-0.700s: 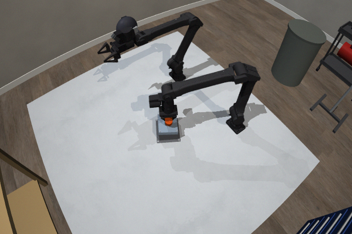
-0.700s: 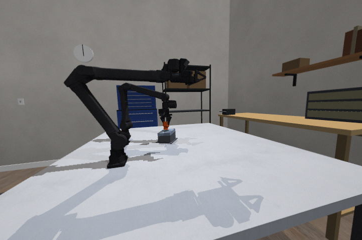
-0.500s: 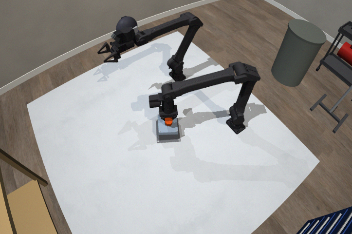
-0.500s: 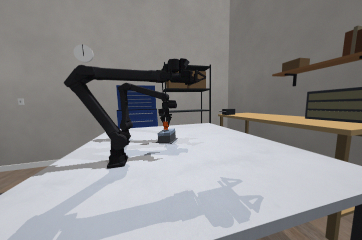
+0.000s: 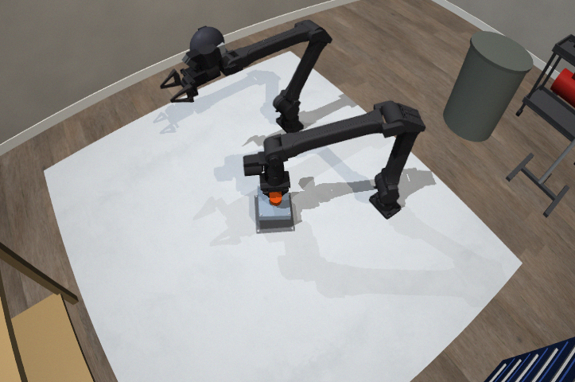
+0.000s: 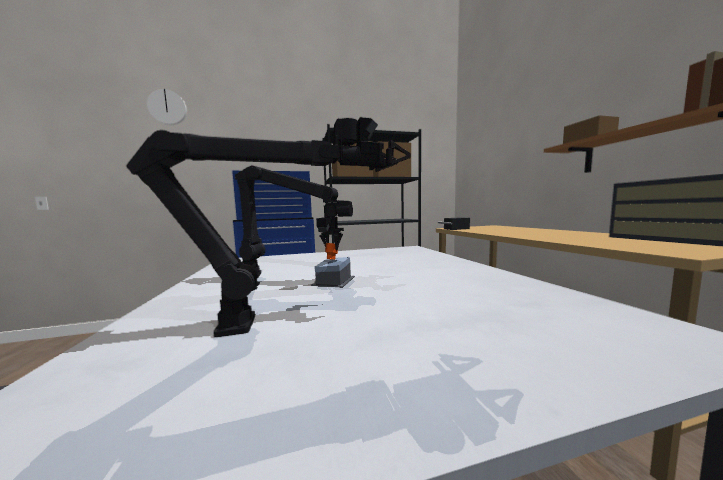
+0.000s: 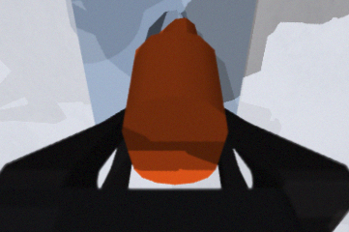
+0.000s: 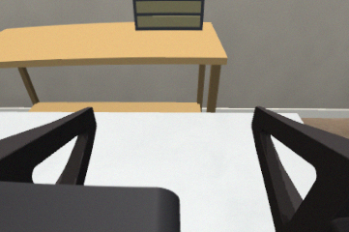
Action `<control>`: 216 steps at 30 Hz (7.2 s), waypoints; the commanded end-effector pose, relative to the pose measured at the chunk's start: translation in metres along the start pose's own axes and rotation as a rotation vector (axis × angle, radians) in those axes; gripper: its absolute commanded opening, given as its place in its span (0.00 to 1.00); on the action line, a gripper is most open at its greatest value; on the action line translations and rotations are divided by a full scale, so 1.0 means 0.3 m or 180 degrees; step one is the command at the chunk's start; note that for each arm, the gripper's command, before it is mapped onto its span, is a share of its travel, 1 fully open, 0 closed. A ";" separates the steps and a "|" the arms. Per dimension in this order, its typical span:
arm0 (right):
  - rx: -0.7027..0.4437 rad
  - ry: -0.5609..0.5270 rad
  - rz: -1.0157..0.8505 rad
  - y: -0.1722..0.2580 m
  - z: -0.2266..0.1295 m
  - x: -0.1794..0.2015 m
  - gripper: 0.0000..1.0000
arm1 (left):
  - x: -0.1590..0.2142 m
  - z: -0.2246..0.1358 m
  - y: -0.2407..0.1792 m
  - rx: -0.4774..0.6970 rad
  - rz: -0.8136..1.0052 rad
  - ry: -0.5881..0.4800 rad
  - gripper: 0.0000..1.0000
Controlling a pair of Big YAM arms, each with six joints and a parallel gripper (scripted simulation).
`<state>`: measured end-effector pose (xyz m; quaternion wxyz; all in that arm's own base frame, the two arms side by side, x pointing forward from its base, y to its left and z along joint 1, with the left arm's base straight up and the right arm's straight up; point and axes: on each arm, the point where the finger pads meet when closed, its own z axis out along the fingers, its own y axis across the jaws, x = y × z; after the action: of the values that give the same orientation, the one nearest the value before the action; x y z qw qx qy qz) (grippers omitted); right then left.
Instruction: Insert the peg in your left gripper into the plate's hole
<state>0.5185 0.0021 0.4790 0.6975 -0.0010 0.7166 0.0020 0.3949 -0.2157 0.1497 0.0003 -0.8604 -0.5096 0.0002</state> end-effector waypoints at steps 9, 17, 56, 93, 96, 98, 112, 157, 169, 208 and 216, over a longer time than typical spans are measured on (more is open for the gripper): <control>-0.1190 0.0646 -0.0150 0.508 -0.449 0.101 1.00 | -0.001 -0.024 0.019 -0.0071 -0.0001 -0.0004 0.46; -0.1890 0.0980 -0.0326 0.659 -0.771 0.186 1.00 | -0.001 -0.027 0.022 -0.0079 -0.0001 -0.0004 0.46; -0.2581 0.1161 -0.0582 0.700 -1.078 0.233 1.00 | -0.001 -0.177 0.043 -0.0211 -0.0001 -0.0003 0.40; -0.2581 0.1161 -0.0582 0.700 -1.078 0.233 1.00 | -0.028 -0.062 0.042 -0.0489 -0.0167 0.1102 0.40; -0.2581 0.1161 -0.0582 0.700 -1.078 0.233 1.00 | -0.019 -0.038 0.013 -0.0404 -0.0122 0.1109 0.40; -0.2581 0.1161 -0.0582 0.700 -1.078 0.233 1.00 | -0.019 -0.038 0.013 -0.0404 -0.0122 0.1109 0.40; -0.2581 0.1161 -0.0582 0.700 -1.078 0.233 1.00 | -0.073 -0.078 0.064 -0.0469 -0.0038 0.1094 0.40; -0.2581 0.1161 -0.0582 0.700 -1.078 0.233 1.00 | -0.059 -0.015 0.075 -0.0354 0.0006 0.1113 0.40; -0.2581 0.1161 -0.0582 0.700 -1.078 0.233 1.00 | -0.038 0.112 0.023 -0.0260 0.0035 0.1129 0.40; -0.2581 0.1161 -0.0582 0.700 -1.078 0.233 1.00 | -0.110 -0.089 0.048 -0.0523 -0.0041 0.1082 0.92; -0.2581 0.1161 -0.0582 0.700 -1.078 0.233 1.00 | -0.156 -0.292 0.020 -0.0678 -0.0071 0.1044 1.00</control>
<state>0.1920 0.2118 0.4040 0.4914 -0.3419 0.7706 0.2188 0.3668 -0.2395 0.1860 0.0413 -0.8484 -0.4975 -0.1763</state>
